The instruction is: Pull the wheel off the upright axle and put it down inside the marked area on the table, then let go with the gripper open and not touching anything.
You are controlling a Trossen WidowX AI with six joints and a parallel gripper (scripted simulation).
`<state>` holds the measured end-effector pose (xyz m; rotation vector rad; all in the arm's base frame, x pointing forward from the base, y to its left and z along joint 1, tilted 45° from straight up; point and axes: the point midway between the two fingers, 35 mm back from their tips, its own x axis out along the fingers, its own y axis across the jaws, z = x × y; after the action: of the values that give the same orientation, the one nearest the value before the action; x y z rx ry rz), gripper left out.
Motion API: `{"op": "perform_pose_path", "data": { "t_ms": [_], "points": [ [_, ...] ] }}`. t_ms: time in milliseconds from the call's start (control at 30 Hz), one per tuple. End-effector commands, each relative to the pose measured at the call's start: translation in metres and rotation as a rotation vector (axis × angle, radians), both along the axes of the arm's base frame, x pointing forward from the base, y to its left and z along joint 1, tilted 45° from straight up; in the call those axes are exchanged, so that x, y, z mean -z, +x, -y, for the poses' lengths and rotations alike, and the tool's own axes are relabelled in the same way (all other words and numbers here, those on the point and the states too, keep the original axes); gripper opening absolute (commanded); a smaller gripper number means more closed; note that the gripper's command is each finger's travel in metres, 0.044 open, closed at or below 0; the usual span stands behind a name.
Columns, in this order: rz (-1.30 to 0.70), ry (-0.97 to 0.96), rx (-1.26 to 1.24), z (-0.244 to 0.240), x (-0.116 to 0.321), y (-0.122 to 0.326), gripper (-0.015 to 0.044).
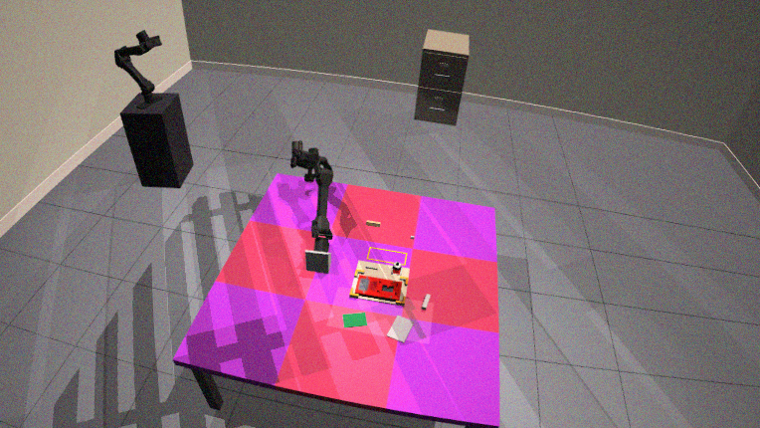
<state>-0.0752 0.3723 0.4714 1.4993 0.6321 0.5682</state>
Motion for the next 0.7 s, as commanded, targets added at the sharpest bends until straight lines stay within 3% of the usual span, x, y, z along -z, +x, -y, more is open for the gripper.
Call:
{"op": "perform_pose_path", "data": {
  "t_ms": [0,100,267,667],
  "points": [
    [0.001,-0.002,0.0,0.0,0.0,0.001,0.0374],
    [0.012,-0.026,0.007,-0.007,0.005,0.008,0.03],
    [0.034,-0.084,0.035,-0.023,0.016,0.037,0.03],
    [0.054,-0.251,0.149,-0.048,0.047,0.152,0.03]
  ]
}}
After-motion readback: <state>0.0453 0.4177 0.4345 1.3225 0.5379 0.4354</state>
